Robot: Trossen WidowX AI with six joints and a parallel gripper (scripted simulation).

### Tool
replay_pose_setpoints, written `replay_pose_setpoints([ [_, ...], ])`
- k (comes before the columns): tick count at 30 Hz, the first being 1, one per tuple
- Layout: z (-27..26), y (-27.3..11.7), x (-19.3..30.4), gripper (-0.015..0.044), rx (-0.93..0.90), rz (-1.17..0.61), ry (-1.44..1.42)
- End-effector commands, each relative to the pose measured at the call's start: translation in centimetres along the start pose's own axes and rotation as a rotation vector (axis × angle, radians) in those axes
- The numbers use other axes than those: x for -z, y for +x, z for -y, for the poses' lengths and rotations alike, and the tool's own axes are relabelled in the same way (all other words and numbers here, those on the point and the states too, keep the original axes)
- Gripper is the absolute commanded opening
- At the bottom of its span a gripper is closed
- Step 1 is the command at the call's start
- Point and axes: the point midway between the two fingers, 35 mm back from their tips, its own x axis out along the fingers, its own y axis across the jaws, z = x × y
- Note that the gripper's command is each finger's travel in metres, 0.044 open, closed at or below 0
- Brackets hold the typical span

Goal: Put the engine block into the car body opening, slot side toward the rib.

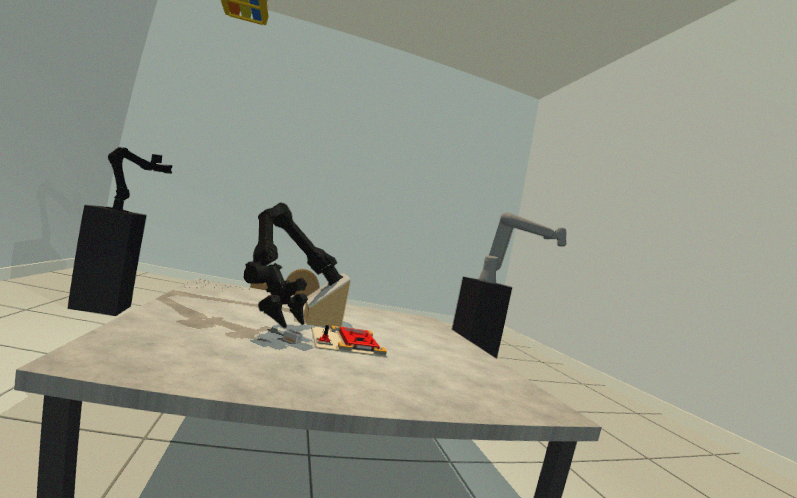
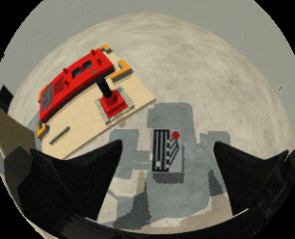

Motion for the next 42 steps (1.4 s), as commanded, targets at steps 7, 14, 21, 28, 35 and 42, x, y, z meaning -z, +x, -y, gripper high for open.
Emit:
replay_pose_setpoints([
  [7, -0.2, 0.5, -0.3, 0.044, -0.03, -0.073, 0.015],
  [14, -0.6, 1.2, -1.0, 0.044, -0.081, -0.292, 0.037],
  [21, -0.5, 1.0, -1.8, 0.044, -0.073, -0.522, 0.032],
  [28, 0.0, 0.2, -3.0, 0.044, -0.009, -0.723, 0.004],
  [35, -0.1, 0.1, -3.1, 0.044, -0.007, -0.728, 0.003],
  [42, -0.2, 1.3, -2.0, 0.044, -0.007, -0.729, 0.002],
])
